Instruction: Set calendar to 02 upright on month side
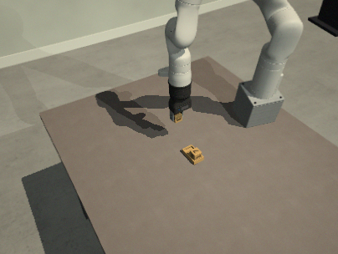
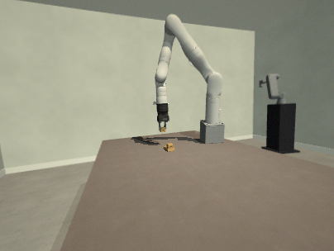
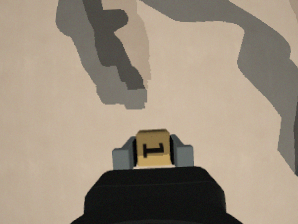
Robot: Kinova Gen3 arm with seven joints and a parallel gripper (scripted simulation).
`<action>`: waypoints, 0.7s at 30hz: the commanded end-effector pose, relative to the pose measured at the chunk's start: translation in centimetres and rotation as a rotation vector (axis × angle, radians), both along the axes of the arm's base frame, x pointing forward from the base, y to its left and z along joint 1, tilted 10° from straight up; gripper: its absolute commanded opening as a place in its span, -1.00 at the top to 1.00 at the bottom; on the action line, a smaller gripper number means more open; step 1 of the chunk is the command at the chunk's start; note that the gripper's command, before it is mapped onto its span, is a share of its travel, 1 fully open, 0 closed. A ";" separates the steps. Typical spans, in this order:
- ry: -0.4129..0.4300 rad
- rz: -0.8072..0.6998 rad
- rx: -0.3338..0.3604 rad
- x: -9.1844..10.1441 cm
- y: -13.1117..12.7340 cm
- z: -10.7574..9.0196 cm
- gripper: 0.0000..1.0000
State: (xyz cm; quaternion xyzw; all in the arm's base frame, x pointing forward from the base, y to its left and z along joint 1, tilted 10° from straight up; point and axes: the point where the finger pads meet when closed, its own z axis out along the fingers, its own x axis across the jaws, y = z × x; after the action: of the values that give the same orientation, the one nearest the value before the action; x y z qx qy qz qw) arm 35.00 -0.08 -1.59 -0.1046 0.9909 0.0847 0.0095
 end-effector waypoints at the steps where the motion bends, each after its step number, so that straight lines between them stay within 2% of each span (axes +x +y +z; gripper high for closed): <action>1: -0.002 -0.003 0.001 0.1 -0.1 0.2 -0.20; 6: 0.000 -0.002 0.001 0.0 0.2 0.3 -0.20; 8: -0.001 0.001 -0.001 -0.3 1.4 0.8 -0.20; 11: -0.003 0.013 -0.002 -1.0 5.2 1.8 -0.20; 13: -0.003 0.013 -0.002 -1.0 5.2 1.8 -0.20; 16: -0.008 0.017 0.001 -1.9 8.2 2.7 -0.20; 21: -0.011 0.012 0.002 -1.9 8.8 3.0 -0.20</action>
State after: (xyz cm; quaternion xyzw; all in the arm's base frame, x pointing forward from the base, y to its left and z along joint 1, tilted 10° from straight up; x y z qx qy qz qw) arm 32.94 7.88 0.93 -0.1064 0.9904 0.0875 0.0090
